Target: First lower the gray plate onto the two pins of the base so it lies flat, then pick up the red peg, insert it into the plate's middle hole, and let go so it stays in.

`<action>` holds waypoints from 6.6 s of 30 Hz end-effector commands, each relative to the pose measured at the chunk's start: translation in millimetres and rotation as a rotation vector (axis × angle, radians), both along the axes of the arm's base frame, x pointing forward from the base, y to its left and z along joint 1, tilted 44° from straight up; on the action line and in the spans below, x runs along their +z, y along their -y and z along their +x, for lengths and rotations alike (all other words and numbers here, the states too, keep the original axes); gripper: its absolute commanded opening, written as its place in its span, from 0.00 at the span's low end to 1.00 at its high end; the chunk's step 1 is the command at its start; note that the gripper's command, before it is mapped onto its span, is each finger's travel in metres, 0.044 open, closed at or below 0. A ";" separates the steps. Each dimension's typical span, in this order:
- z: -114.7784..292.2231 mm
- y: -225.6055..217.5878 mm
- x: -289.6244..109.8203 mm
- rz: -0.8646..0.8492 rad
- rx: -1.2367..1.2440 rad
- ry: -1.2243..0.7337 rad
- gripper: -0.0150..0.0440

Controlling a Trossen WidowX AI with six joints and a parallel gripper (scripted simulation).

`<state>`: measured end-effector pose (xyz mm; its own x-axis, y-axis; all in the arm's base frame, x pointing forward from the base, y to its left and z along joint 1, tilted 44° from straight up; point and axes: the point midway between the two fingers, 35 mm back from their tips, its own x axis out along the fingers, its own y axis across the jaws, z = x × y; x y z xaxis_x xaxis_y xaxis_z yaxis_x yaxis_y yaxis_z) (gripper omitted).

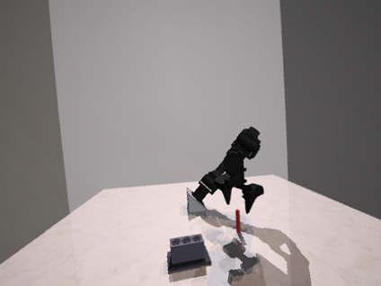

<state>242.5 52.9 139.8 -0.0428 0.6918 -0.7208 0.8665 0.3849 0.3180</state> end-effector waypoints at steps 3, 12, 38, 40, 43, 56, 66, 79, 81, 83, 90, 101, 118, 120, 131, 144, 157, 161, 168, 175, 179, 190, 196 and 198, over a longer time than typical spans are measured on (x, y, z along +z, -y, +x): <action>0.0 -6.8 -6.4 0.003 -0.005 -0.001 1.00; -0.6 -17.0 -16.7 0.004 -0.005 -0.001 1.00; -3.2 -32.4 -31.6 0.007 -0.005 0.000 0.51; -3.2 -32.4 -31.6 0.007 -0.005 0.000 0.42; -3.2 -32.4 -31.6 0.007 -0.005 0.000 0.32; -1.5 -26.8 -26.3 0.004 -0.011 0.003 0.25; 3.5 -4.1 -4.2 -0.006 -0.035 0.013 0.25; 5.9 16.1 17.3 -0.009 -0.059 0.018 0.25; 7.4 17.4 16.6 -0.010 -0.061 0.019 0.25; 10.4 20.1 15.2 -0.013 -0.063 0.019 0.25; 25.0 32.6 8.0 -0.020 -0.066 0.021 0.25; 47.5 51.7 -5.8 -0.024 -0.052 0.023 0.25; 77.9 83.1 -35.9 -0.029 -0.032 0.020 0.25; 80.9 87.1 -39.6 -0.029 -0.030 0.021 0.25; 96.1 109.6 -62.1 -0.028 -0.018 0.021 0.25; 110.5 136.1 -92.6 -0.014 -0.009 0.013 0.25; 116.4 148.9 -109.1 -0.005 -0.005 0.008 0.25; 116.4 148.9 -109.1 -0.005 -0.005 0.008 0.25; 116.1 148.8 -109.5 -0.005 -0.005 0.008 0.25; 115.1 147.9 -108.5 -0.005 -0.005 0.007 0.25; 114.3 147.1 -107.7 -0.005 -0.005 0.007 0.25; 114.3 147.1 -107.7 -0.005 -0.005 0.007 0.25; 114.4 146.7 -107.5 -0.002 -0.008 0.005 0.25; 114.4 146.6 -107.5 -0.001 -0.010 0.004 0.25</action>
<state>356.9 -93.7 32.3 -0.0333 0.6912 -0.7219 0.8689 0.3769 0.3209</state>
